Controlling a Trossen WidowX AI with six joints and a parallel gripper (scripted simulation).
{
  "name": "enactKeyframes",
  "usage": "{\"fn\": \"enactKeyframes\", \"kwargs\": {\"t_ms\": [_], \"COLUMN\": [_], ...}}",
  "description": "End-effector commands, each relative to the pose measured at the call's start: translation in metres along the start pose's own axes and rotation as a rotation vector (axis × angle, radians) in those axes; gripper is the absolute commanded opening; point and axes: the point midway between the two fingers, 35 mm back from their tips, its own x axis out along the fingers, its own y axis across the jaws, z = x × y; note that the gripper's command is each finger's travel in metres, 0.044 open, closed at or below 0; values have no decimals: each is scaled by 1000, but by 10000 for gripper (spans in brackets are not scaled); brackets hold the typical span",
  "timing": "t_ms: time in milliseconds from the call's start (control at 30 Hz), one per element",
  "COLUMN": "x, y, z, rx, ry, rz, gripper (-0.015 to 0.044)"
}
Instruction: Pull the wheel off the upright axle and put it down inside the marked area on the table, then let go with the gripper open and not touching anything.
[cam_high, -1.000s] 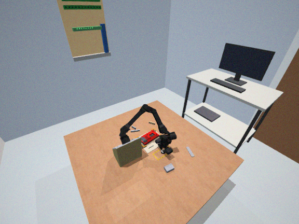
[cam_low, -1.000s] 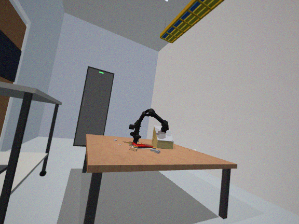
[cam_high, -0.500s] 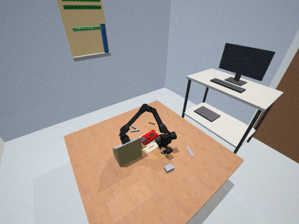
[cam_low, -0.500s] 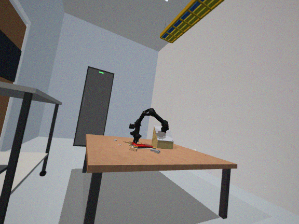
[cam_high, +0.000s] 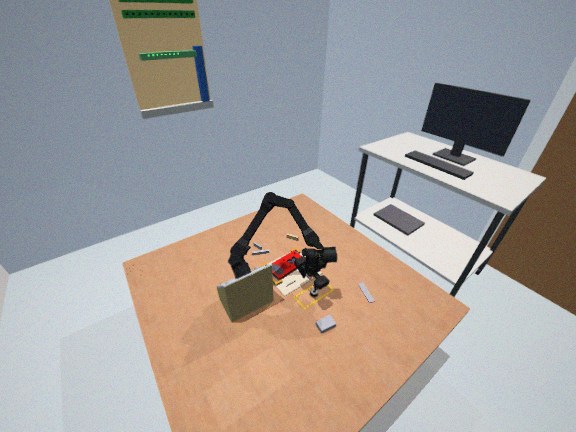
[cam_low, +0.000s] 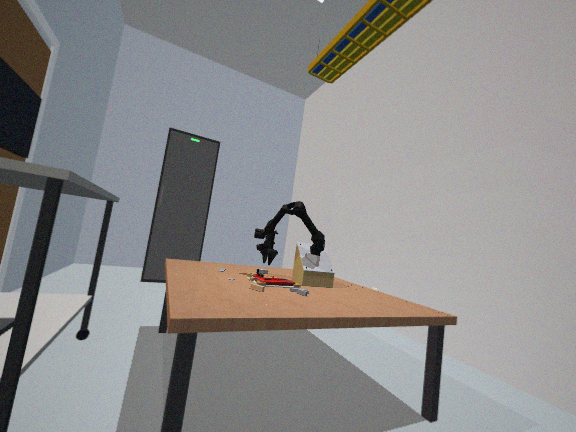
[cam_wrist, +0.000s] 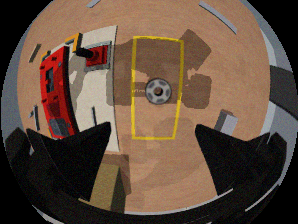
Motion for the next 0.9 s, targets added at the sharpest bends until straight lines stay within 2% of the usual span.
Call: {"fn": "enactKeyframes", "kwargs": {"t_ms": [0,200,867], "x": [-14,-32,-32], "y": [8,24,25], "z": [-21,-56,-57], "rx": [-2,-6,-6], "ry": [2,8,8], "rz": [-5,-3,-3], "gripper": [440,440,440]}}
